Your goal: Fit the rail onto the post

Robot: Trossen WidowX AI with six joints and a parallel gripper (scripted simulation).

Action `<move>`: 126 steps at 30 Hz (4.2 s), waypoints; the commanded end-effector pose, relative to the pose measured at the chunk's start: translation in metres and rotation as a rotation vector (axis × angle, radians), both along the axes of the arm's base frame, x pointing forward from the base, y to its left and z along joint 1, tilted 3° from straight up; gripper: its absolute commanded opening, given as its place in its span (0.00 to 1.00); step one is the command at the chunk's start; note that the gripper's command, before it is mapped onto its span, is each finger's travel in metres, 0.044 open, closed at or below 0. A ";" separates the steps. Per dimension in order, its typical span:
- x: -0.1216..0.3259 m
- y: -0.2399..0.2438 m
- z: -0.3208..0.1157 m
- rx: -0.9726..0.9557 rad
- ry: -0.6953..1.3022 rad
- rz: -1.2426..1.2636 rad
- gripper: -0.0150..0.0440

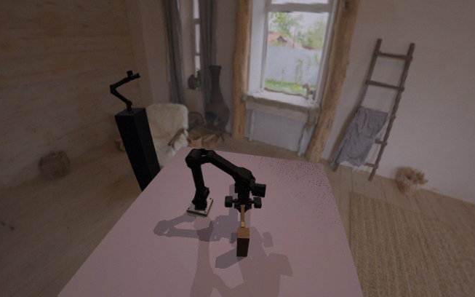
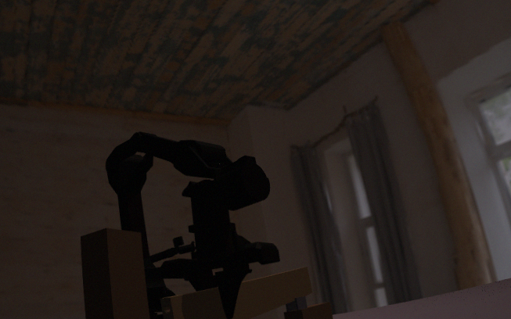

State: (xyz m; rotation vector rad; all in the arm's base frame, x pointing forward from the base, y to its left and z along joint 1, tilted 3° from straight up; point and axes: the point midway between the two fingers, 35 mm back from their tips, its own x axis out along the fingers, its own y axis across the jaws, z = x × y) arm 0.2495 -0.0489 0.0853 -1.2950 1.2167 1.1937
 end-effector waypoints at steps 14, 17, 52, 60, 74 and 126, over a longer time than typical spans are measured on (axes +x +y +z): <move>0.002 0.001 0.012 0.006 -0.012 -0.003 0.25; 0.002 0.002 0.013 0.006 -0.012 -0.003 0.25; 0.001 0.001 0.011 0.006 -0.012 -0.003 0.25; 0.001 0.001 0.009 0.006 -0.012 -0.003 0.25; 0.000 0.000 0.009 0.006 -0.012 -0.003 0.25; 0.002 -0.016 0.008 0.004 -0.012 -0.003 0.25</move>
